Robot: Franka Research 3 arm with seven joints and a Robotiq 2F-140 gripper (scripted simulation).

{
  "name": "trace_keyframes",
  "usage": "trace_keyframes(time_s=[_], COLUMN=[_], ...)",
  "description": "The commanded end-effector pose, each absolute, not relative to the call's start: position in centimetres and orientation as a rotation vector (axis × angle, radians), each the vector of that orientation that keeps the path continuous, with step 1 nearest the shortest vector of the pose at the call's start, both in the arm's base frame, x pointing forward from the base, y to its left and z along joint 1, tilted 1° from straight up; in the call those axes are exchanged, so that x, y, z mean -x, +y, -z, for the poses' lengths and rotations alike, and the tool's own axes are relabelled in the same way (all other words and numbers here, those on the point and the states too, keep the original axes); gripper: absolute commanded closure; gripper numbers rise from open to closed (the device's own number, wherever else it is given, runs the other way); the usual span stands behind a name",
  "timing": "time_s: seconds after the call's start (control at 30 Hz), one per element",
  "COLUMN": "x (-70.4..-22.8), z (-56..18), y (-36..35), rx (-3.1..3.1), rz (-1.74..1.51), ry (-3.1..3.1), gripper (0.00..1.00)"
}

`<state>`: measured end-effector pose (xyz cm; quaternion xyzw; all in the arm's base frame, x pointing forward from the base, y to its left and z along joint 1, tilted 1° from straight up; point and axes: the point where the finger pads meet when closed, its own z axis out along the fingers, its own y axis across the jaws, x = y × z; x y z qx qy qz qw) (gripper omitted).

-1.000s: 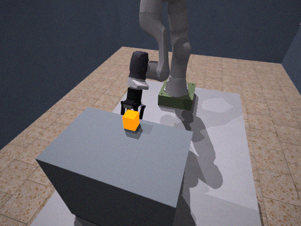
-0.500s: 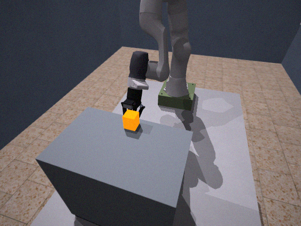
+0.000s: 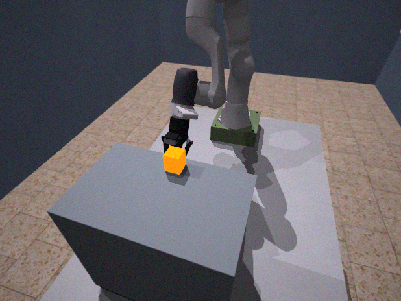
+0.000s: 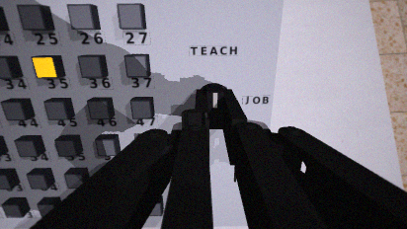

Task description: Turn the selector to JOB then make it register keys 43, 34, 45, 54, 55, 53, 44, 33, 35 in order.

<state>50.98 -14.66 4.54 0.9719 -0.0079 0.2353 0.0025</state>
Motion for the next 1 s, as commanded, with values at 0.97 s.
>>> trace_keyframes(time_s=[0.97], x=[-51.14], z=[-4.66], y=[-14.66], rx=[-3.063], rz=[-0.750], ry=[-0.166], gripper=[0.90])
